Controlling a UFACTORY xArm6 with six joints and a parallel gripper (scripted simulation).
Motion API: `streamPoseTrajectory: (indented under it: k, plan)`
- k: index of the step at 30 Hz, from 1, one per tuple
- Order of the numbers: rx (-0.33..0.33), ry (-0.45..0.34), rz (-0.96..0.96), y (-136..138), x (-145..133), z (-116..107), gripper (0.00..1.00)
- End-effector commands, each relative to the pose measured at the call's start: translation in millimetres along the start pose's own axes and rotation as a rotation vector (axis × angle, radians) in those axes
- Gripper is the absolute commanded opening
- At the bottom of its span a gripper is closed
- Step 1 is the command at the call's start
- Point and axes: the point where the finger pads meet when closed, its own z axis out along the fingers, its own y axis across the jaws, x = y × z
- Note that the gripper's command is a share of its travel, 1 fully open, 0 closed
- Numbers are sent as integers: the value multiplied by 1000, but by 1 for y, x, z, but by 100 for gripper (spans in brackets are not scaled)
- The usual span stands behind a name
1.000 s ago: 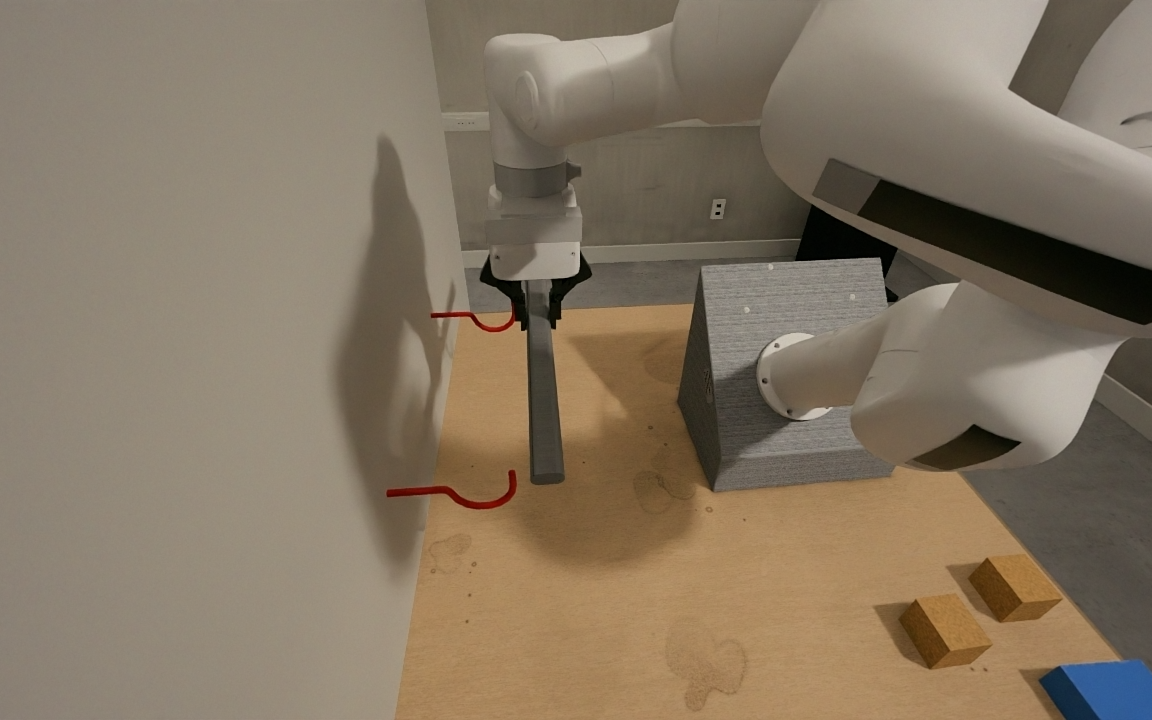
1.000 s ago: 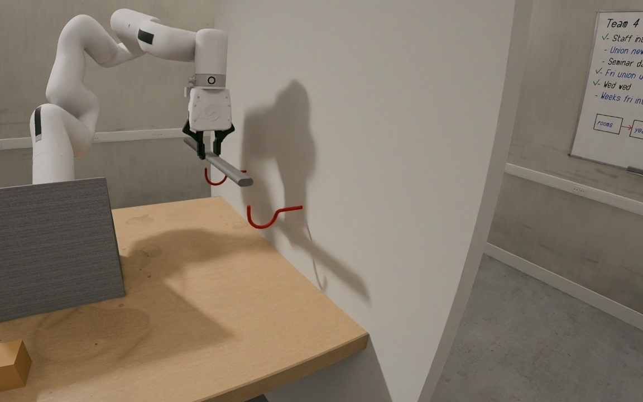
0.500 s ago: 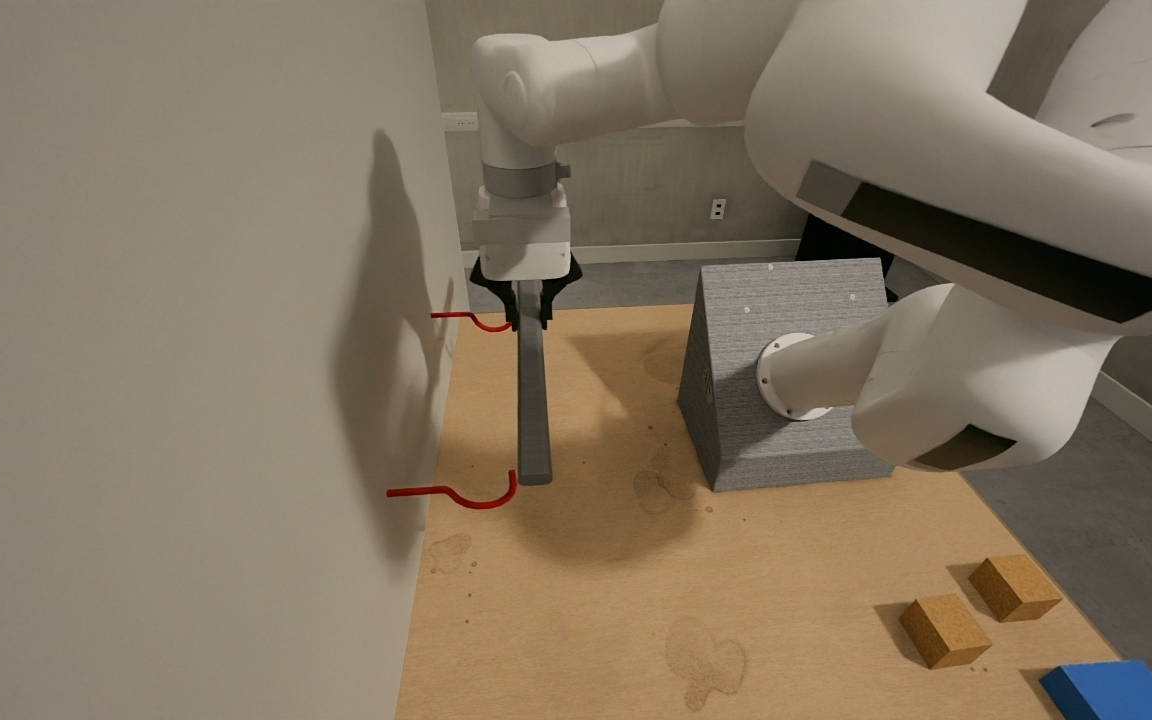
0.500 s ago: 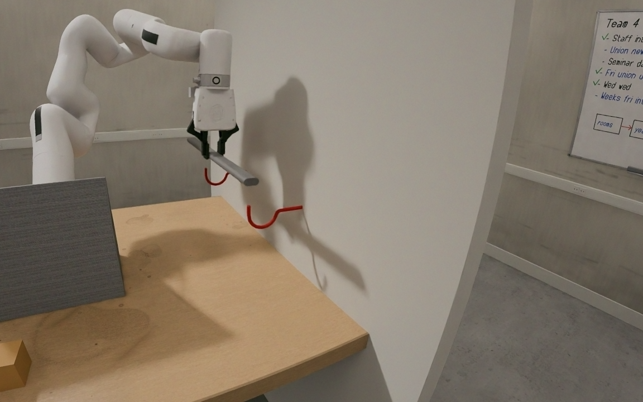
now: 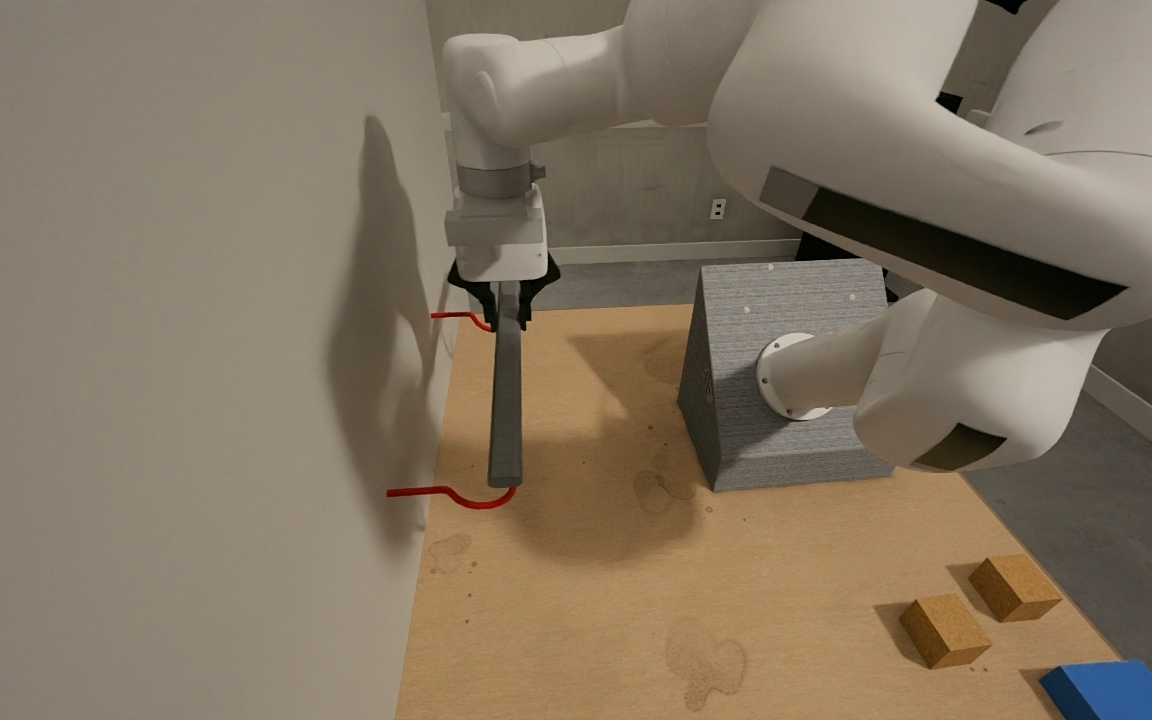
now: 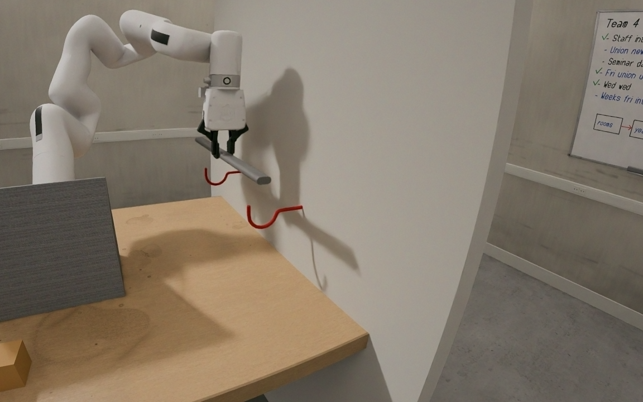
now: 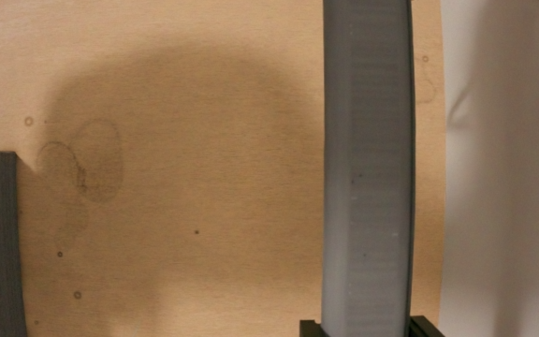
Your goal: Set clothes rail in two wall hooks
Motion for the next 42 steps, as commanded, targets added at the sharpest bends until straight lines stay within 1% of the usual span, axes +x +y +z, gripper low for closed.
streamPoseTrajectory:
  k: [1,15,42]
  plan:
    - [-3,-2,-1,11,0,-2,0]
    - [-3,-2,-1,34,0,-2,0]
    - [-3,-2,-1,34,0,-2,0]
